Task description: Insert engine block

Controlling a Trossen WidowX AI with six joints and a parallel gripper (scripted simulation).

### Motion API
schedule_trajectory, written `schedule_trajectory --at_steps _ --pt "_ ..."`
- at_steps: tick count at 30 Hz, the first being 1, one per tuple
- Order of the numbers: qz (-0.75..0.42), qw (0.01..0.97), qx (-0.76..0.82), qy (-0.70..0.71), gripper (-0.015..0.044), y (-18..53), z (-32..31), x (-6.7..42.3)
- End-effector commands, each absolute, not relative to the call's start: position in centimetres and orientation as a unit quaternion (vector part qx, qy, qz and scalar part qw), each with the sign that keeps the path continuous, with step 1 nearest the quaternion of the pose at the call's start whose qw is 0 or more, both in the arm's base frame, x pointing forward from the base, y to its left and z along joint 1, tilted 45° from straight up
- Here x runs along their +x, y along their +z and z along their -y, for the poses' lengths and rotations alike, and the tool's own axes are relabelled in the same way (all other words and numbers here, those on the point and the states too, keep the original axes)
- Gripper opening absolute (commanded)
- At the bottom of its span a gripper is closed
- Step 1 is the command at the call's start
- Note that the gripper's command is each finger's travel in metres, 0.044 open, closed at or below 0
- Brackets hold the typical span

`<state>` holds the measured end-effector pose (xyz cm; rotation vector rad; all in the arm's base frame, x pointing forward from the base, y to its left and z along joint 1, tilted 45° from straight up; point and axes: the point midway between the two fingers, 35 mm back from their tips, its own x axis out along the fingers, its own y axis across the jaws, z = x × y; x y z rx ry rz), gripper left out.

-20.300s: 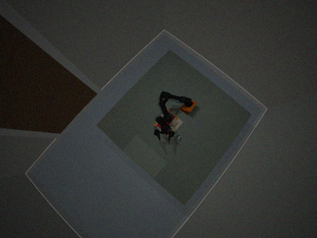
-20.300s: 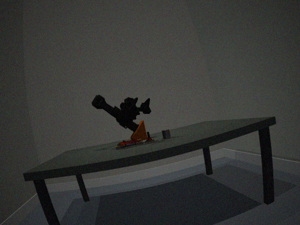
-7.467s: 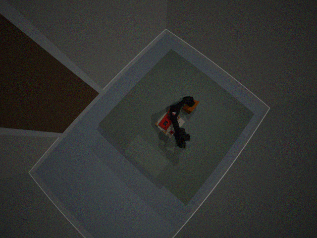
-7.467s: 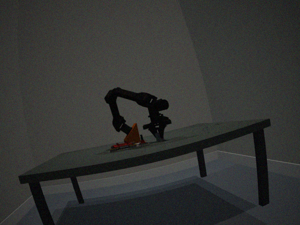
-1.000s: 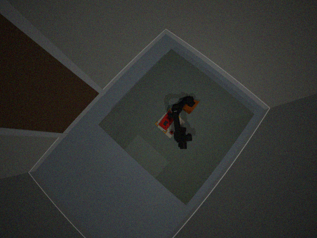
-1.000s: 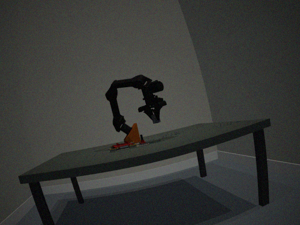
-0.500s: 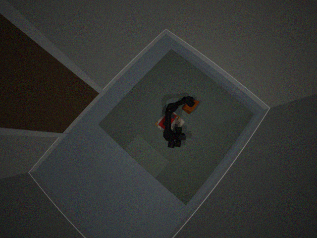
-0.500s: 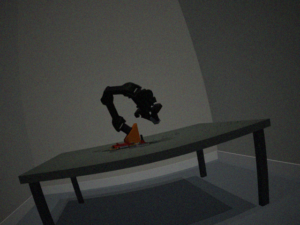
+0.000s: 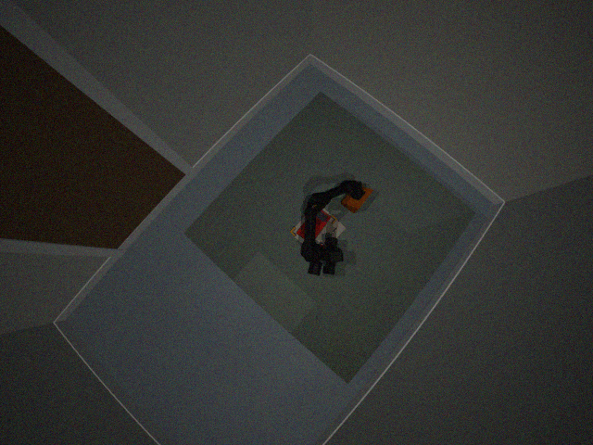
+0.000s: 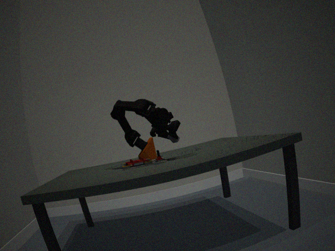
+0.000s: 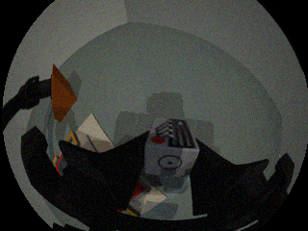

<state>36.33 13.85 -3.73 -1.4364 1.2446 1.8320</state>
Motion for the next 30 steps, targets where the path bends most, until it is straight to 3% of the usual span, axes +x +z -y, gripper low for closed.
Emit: schedule_trajectory --at_steps 1,30 --pt "-0.456 0.247 -0.525 0.675 0.0 -4.4 -13.3 36.2" --pt "-0.457 0.246 -0.526 0.674 0.0 -8.1 -9.7 36.6"
